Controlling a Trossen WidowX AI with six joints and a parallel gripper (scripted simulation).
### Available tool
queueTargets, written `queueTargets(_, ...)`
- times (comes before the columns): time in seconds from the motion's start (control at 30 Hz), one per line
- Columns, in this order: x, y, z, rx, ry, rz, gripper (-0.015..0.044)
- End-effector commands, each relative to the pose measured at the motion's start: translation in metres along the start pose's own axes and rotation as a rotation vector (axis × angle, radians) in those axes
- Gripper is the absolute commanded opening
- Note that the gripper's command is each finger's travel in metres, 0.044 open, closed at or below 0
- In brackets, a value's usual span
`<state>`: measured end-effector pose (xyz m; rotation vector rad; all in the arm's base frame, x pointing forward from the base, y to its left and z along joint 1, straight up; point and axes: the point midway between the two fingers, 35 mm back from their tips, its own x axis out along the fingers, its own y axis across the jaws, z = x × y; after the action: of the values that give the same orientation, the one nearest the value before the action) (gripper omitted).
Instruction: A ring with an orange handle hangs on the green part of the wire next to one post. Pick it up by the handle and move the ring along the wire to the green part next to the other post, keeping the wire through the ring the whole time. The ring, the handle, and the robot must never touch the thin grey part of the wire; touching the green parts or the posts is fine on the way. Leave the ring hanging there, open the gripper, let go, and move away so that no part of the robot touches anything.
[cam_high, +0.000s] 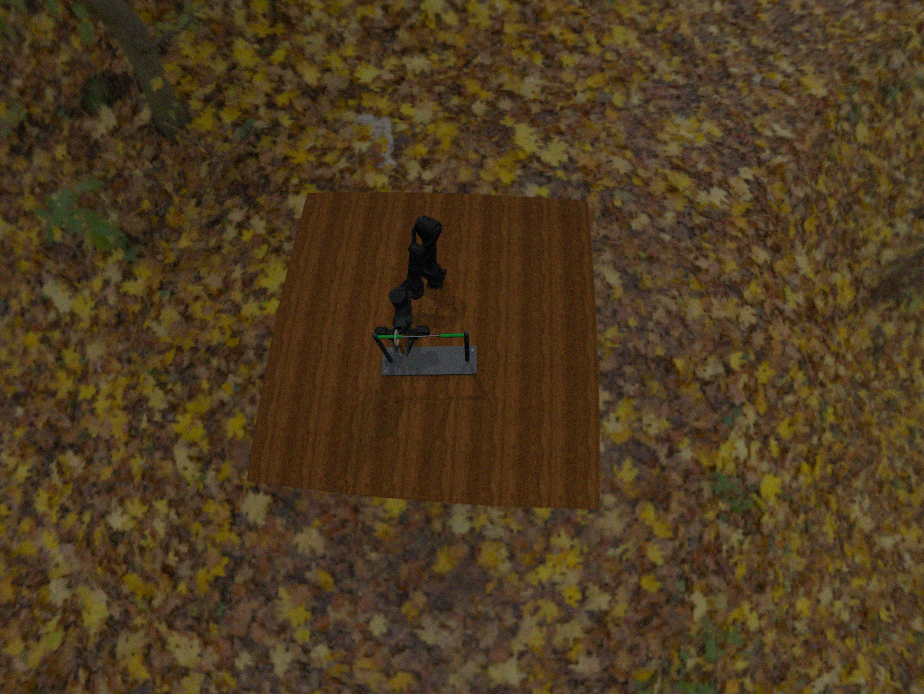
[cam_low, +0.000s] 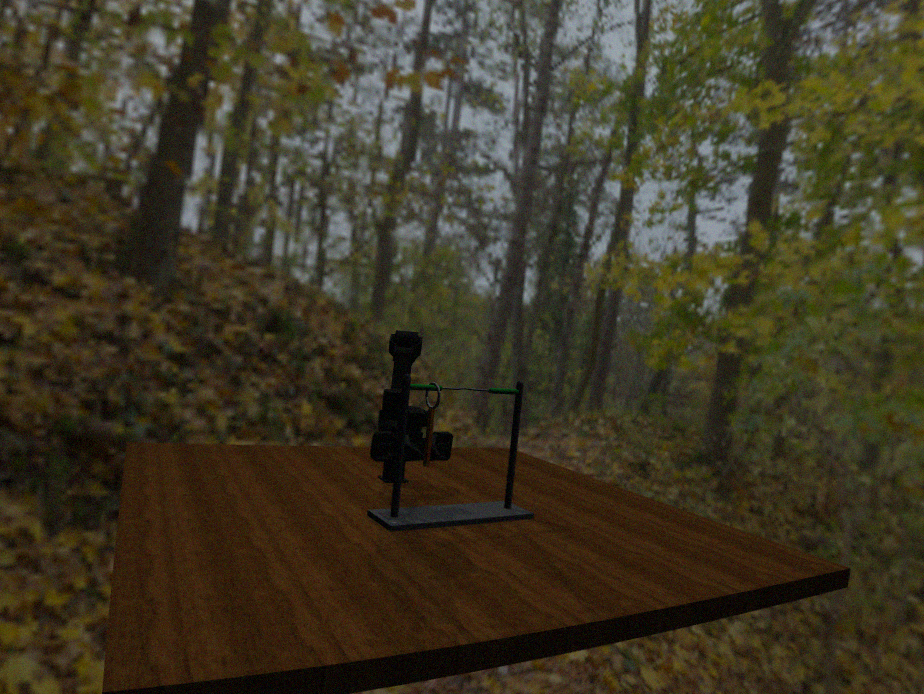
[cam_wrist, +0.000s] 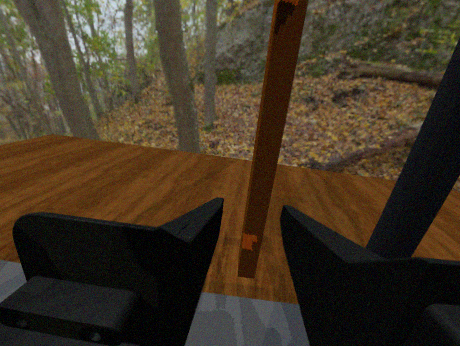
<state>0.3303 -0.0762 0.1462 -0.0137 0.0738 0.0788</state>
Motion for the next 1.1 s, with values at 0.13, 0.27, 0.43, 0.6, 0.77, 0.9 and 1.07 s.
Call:
queueTargets(0.13,0.0137,0.0003,-0.0002,0.001,-0.005,-0.003,0.0160)
queueTargets(0.27,0.0148,0.0005,-0.0004,0.001,-0.005,-0.003,0.0160)
queueTargets(0.43,0.0148,0.0005,-0.0004,0.001,-0.005,-0.003,0.0160)
queueTargets(0.6,0.0148,0.0005,-0.0004,0.001,-0.005,-0.003,0.0160)
queueTargets(0.77,0.0148,0.0005,-0.0004,0.001,-0.005,-0.003,0.0160)
queueTargets(0.9,0.0148,0.0005,-0.0004,0.001,-0.005,-0.003,0.0160)
queueTargets(1.07,0.0141,0.0015,-0.0015,0.000,-0.002,0.001,0.0134)
